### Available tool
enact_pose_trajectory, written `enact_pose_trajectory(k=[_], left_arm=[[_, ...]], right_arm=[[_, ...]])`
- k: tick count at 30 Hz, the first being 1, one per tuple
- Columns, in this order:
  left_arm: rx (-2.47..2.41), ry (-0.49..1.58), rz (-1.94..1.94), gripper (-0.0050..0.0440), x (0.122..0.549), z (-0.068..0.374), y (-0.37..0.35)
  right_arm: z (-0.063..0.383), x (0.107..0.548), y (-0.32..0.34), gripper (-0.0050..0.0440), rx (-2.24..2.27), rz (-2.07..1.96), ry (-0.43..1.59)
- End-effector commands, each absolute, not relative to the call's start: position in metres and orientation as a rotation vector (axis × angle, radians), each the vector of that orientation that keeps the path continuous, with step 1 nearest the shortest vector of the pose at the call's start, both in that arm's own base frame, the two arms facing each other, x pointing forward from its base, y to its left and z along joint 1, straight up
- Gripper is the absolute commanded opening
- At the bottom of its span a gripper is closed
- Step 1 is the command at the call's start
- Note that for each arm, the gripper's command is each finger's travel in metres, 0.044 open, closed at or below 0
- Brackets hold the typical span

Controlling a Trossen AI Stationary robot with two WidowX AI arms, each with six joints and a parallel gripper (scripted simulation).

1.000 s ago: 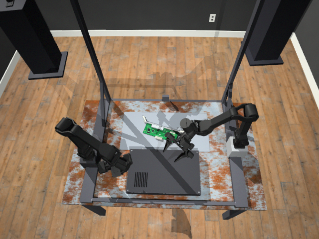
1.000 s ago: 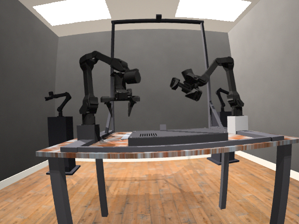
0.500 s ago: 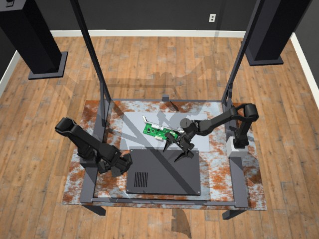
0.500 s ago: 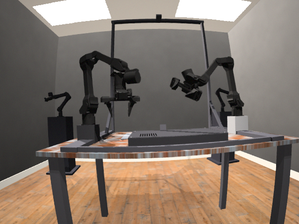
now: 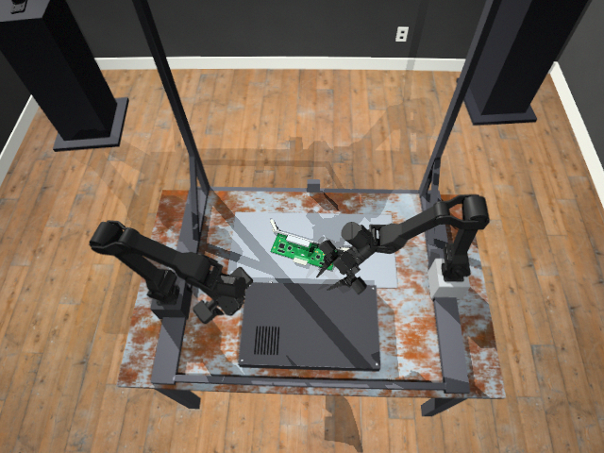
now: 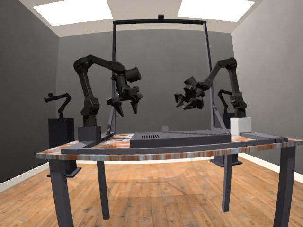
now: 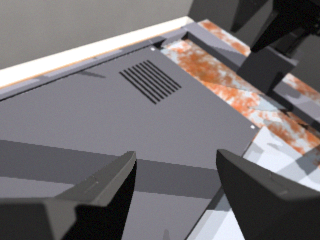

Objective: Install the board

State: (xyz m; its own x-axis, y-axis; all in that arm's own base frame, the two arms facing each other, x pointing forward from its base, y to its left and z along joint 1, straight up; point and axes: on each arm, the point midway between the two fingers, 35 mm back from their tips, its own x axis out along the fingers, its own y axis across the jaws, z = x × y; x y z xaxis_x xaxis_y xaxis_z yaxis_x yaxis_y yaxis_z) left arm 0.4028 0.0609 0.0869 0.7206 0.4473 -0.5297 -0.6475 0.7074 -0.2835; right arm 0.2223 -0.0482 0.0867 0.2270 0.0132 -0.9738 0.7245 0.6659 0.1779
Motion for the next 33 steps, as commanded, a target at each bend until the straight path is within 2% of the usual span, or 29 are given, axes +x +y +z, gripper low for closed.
enact_pose_trajectory(k=[1,7,16,18,27,33], left_arm=[[-0.429,0.528,0.545,0.0223,0.405,0.078,0.042],[-0.302,0.718,0.269,0.0223,0.416,0.056,-0.016],[-0.186,0.896,-0.101,0.0223,0.428,0.03,-0.09],[-0.186,0.896,-0.101,0.0223,0.428,0.03,-0.09],[0.027,1.049,-0.308,0.0223,0.447,-0.001,-0.142],[0.138,1.092,-0.293,0.0223,0.457,-0.014,-0.145]], right_arm=[[0.095,0.229,-0.039,0.04,0.644,-0.458,1.187],[0.111,0.241,-0.005,0.04,0.425,-0.198,1.033],[0.137,0.244,0.045,0.04,0.155,0.126,0.781],[0.137,0.244,0.045,0.04,0.155,0.126,0.781],[0.166,0.231,0.091,0.04,-0.066,0.397,0.492],[0.169,0.227,0.1,0.04,-0.105,0.444,0.438]])
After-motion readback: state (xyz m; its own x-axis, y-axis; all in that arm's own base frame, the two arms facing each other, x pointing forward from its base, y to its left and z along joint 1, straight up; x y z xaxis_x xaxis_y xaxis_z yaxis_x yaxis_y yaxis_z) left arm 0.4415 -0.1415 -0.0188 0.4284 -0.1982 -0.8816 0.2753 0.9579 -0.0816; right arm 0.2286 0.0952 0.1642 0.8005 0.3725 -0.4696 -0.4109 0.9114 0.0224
